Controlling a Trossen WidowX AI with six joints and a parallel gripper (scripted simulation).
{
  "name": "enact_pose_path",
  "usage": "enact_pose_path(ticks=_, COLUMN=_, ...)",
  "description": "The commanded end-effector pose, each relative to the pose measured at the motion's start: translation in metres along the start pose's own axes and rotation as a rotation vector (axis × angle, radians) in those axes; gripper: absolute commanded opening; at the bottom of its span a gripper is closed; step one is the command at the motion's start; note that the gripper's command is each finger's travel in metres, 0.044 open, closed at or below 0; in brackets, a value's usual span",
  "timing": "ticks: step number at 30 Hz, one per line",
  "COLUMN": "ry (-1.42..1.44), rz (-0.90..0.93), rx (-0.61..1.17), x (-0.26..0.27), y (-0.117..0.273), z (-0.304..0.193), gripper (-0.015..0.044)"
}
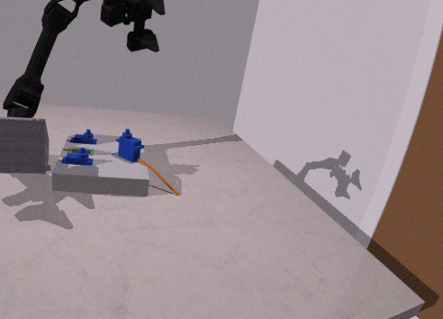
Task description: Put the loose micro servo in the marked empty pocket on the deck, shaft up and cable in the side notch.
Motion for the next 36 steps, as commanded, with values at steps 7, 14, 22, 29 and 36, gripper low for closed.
enact_pose_path(ticks=7, ry=-0.141, rz=-0.255, rx=-0.039, x=-0.038, y=-0.026, z=-0.01, gripper=0.044)
enact_pose_path(ticks=14, ry=-0.252, rz=-0.434, rx=-0.106, x=-0.066, y=-0.042, z=-0.016, gripper=0.044)
enact_pose_path(ticks=22, ry=-0.384, rz=-0.624, rx=-0.22, x=-0.099, y=-0.055, z=-0.022, gripper=0.044)
enact_pose_path(ticks=29, ry=-0.504, rz=-0.772, rx=-0.351, x=-0.128, y=-0.063, z=-0.027, gripper=0.044)
enact_pose_path(ticks=36, ry=-0.625, rz=-0.899, rx=-0.511, x=-0.156, y=-0.068, z=-0.032, gripper=0.044)
Point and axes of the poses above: the point midway between the two fingers, 35 mm back from their tips, its own y axis back along the fingers, its own x axis across the jaws, z = x × y, the point moved 10 cm from there along y, back along the fingers, and after that the axes turned 9 degrees about y, right-handed, at the moved point
